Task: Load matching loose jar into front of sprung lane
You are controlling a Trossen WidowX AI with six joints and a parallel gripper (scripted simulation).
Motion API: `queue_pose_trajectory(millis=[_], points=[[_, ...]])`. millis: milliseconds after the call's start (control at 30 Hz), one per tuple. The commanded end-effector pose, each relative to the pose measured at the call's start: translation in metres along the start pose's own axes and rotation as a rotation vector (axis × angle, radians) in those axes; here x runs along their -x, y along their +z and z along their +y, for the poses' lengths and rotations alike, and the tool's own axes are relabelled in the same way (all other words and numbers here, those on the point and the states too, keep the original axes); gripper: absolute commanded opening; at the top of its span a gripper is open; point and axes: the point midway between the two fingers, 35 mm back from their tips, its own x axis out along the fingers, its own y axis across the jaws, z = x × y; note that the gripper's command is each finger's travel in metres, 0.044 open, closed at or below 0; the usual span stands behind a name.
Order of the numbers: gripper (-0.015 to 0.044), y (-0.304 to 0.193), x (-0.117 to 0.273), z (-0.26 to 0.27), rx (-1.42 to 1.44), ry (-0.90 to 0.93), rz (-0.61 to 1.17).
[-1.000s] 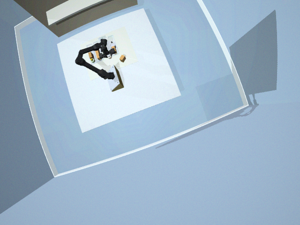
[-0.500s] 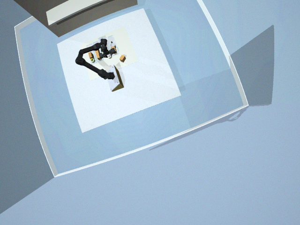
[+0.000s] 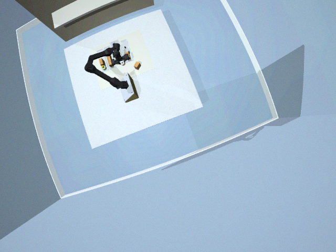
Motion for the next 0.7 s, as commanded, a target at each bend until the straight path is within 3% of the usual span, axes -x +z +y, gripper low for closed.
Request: queue_pose_trajectory(millis=[0,667], points=[[0.0000,0.0047,0.0002,-0.0001,0.002,0.002,-0.007],[0.0000,0.0123,-0.0001,-0.0001,0.002,0.001,-0.007]])
